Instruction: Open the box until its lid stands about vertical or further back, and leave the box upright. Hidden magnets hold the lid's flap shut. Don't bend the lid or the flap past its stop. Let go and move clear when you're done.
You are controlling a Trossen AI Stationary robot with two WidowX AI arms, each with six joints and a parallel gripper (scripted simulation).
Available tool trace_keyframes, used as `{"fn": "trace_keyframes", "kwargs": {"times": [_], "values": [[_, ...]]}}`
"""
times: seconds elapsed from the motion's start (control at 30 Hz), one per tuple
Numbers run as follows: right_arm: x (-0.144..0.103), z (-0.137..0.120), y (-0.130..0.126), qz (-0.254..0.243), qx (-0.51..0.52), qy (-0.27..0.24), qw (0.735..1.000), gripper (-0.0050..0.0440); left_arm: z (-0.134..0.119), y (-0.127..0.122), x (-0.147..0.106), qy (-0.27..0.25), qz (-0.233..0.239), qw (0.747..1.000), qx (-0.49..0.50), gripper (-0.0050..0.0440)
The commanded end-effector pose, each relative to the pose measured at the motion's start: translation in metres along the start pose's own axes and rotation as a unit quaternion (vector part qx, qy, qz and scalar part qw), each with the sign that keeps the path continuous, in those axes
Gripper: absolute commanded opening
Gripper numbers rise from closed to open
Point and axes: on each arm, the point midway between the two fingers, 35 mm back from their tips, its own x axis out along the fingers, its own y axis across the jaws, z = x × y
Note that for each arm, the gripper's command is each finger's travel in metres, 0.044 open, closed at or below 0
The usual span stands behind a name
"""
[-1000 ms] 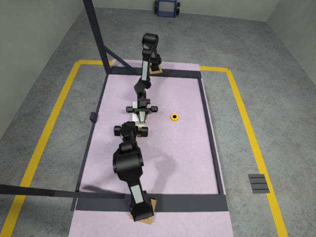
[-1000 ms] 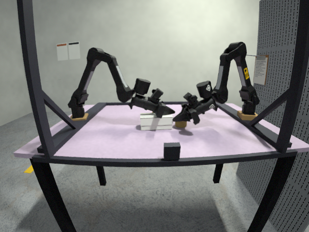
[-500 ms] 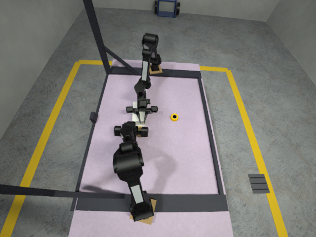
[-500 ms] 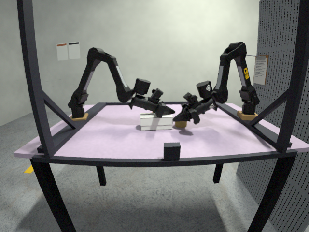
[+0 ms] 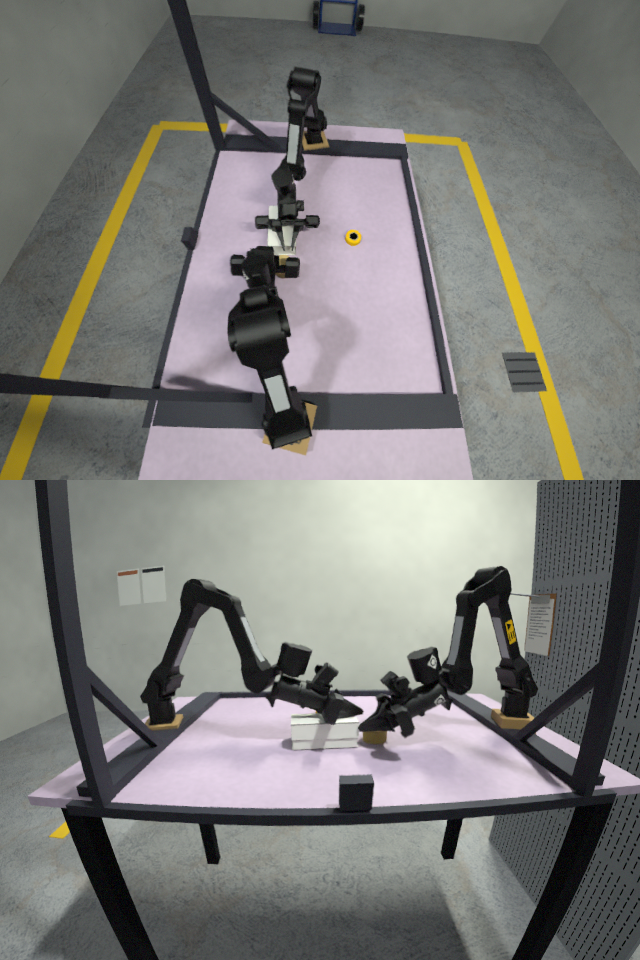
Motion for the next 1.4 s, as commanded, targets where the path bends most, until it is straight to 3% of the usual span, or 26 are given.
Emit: {"fn": "trace_keyframes", "kwargs": {"times": [0.0, 0.2, 1.37], "values": [[-0.008, 0.008, 0.023, 0.04, -0.006, -0.009, 0.999, 0.0003, -0.045, 0.016, 0.001, 0.054, 0.02, 0.998, 0.013, 0.0099], [-0.005, 0.004, 0.013, 0.039, -0.009, -0.004, 0.999, 0.0003, -0.045, 0.016, 0.001, 0.054, 0.02, 0.998, 0.013, 0.0099], [-0.009, 0.007, 0.024, 0.038, -0.003, -0.008, 0.999, 0.0003, -0.041, 0.015, 0.003, 0.05, 0.019, 0.999, 0.012, 0.0099]]}}
